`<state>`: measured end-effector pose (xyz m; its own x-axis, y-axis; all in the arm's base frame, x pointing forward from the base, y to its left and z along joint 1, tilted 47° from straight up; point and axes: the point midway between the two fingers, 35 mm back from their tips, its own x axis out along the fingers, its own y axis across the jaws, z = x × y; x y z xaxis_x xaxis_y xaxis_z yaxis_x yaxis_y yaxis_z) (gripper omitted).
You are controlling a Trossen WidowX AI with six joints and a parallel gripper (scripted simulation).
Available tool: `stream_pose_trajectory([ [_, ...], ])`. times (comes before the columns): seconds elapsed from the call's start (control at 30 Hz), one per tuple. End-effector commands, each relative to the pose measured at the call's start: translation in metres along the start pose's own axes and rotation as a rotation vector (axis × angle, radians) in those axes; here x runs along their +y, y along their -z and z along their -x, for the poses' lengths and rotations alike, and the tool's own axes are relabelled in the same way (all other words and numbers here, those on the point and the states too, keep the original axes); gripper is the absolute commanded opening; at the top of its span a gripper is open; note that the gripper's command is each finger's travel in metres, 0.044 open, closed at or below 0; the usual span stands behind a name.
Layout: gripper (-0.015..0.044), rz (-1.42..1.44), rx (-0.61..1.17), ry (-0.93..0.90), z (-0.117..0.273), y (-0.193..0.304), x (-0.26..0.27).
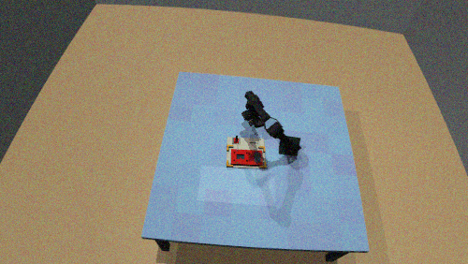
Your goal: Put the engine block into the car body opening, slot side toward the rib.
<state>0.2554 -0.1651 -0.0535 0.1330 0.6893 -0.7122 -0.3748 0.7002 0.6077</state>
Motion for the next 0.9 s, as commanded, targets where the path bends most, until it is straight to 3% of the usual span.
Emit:
stream_pose_trajectory([
  [0.0, 0.0, 0.003, 0.005, -0.003, 0.013, 0.0, -0.001],
  [0.6, 0.0, 0.003, 0.013, -0.033, 0.069, 0.003, 0.005],
  [0.87, 0.0, -0.019, 0.018, -0.027, 0.069, -0.009, 0.012],
])
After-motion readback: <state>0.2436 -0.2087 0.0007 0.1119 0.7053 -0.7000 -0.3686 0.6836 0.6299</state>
